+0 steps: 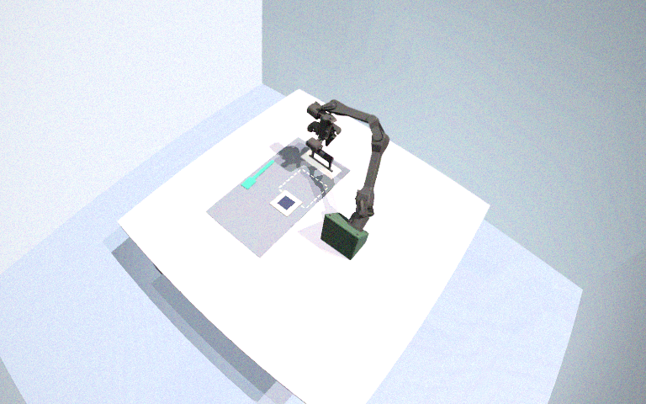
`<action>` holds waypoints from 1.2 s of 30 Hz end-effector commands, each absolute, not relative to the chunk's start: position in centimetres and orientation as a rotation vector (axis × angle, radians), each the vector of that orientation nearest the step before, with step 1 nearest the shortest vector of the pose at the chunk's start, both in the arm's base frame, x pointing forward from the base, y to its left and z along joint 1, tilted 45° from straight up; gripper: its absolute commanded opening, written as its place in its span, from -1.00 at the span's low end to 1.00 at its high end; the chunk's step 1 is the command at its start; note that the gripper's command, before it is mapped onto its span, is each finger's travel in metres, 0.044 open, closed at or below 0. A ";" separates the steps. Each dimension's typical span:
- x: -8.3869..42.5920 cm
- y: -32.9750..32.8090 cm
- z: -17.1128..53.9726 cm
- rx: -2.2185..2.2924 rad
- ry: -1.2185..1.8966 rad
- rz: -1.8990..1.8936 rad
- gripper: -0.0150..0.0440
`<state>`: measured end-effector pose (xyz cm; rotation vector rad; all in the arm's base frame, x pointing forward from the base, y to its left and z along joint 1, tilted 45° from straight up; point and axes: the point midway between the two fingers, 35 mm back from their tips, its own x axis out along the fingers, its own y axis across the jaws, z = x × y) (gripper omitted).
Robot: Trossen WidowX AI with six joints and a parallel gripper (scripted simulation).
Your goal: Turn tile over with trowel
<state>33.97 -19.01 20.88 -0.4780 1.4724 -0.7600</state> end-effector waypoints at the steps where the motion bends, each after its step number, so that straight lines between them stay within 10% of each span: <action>1: 33.9 -19.3 20.7 -0.482 1.482 -0.751 0.42; 29: 33.7 -22.3 17.8 -0.482 1.482 -0.753 0.42; 36: 33.7 -22.3 17.8 -0.482 1.482 -0.753 0.13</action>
